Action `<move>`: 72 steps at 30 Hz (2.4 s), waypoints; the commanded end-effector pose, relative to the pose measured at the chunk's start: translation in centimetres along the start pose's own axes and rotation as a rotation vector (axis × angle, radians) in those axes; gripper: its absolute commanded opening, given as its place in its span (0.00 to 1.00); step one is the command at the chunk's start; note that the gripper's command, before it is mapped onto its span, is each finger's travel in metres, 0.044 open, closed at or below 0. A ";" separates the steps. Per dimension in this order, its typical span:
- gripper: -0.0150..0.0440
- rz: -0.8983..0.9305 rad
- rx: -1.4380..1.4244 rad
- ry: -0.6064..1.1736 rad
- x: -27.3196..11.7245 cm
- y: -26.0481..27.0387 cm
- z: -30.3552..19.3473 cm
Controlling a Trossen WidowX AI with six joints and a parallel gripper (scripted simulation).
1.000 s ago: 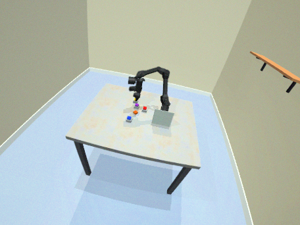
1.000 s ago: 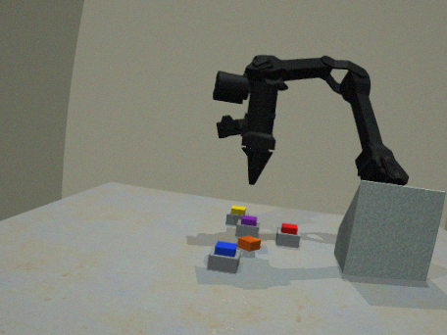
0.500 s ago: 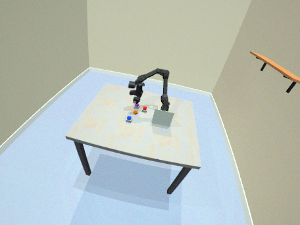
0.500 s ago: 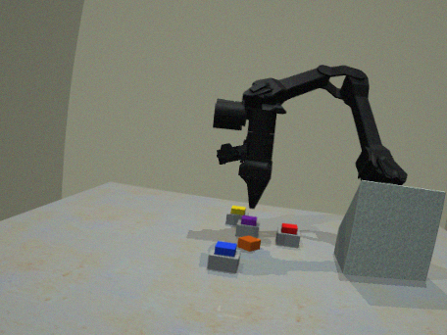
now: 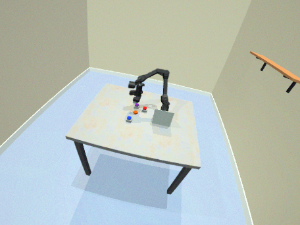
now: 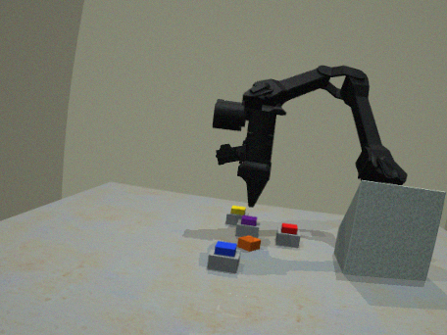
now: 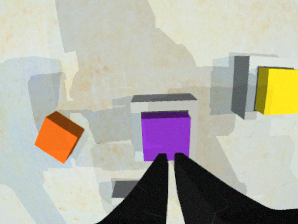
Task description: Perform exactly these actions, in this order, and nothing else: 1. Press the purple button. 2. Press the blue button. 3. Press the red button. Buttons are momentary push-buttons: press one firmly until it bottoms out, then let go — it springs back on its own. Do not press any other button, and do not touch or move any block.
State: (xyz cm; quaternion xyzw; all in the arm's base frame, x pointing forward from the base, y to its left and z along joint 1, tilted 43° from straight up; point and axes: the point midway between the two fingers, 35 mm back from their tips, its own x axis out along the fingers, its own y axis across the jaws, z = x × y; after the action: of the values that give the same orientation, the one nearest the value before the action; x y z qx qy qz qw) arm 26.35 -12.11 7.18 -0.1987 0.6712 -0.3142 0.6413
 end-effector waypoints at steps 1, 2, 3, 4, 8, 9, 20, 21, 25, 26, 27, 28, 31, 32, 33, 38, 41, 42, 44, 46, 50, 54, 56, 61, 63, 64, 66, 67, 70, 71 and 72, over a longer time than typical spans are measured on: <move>0.29 -0.003 -0.007 0.001 0.5 0.0 0.0; 0.29 -0.003 -0.007 0.001 0.7 0.0 0.0; 0.29 -0.003 -0.007 0.001 0.8 0.0 0.0; 0.29 -0.003 -0.007 0.001 1.0 0.0 0.0; 0.29 -0.003 -0.007 0.001 1.7 0.0 0.0; 0.29 -0.003 -0.007 0.001 1.8 0.0 0.0; 0.29 -0.005 -0.007 0.001 3.2 0.0 0.0; 0.29 -0.005 -0.007 0.001 3.2 0.0 0.0; 0.29 -0.005 -0.007 0.001 3.2 0.0 0.0; 0.29 -0.005 -0.007 0.001 3.2 0.0 0.0; 0.29 -0.005 -0.007 0.001 3.2 0.0 0.0; 0.29 -0.005 -0.007 0.001 3.2 0.0 0.0; 0.29 -0.005 -0.007 0.001 3.2 0.0 0.0; 0.29 -0.005 -0.007 0.001 3.2 0.0 0.0; 0.29 -0.005 -0.007 0.001 3.2 0.0 0.0; 0.29 -0.003 0.000 0.000 2.9 0.0 0.0; 0.29 -0.003 -0.006 0.001 0.2 0.0 0.0; 0.29 -0.003 -0.007 0.001 -0.1 0.0 0.0; 0.29 -0.003 -0.007 0.001 -0.1 0.0 0.0; 0.29 -0.003 -0.007 0.001 -0.3 0.0 0.0; 0.29 0.000 -0.007 0.001 -5.2 0.1 0.1; 0.29 -0.001 -0.007 0.002 -6.2 0.1 0.0; 0.29 0.000 -0.008 0.001 -6.3 0.3 0.1; 0.29 0.019 -0.010 -0.003 -6.8 7.0 2.4; 0.29 0.022 -0.010 -0.003 -6.9 10.3 3.0; 0.29 0.023 -0.010 -0.003 -6.9 12.0 3.1; 0.29 0.021 -0.009 -0.002 -6.9 15.5 3.2; 0.29 0.019 -0.008 -0.001 -6.8 17.2 3.0; 0.29 0.012 -0.005 -0.001 -6.5 21.2 2.4; 0.29 0.011 -0.005 -0.001 -6.4 21.5 2.3; 0.29 0.011 -0.005 -0.001 -6.4 21.5 2.3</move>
State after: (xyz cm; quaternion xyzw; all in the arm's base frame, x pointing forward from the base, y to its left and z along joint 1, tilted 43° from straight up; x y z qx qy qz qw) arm 32.18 6.21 -1.30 -0.2021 0.6748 -0.3020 0.6424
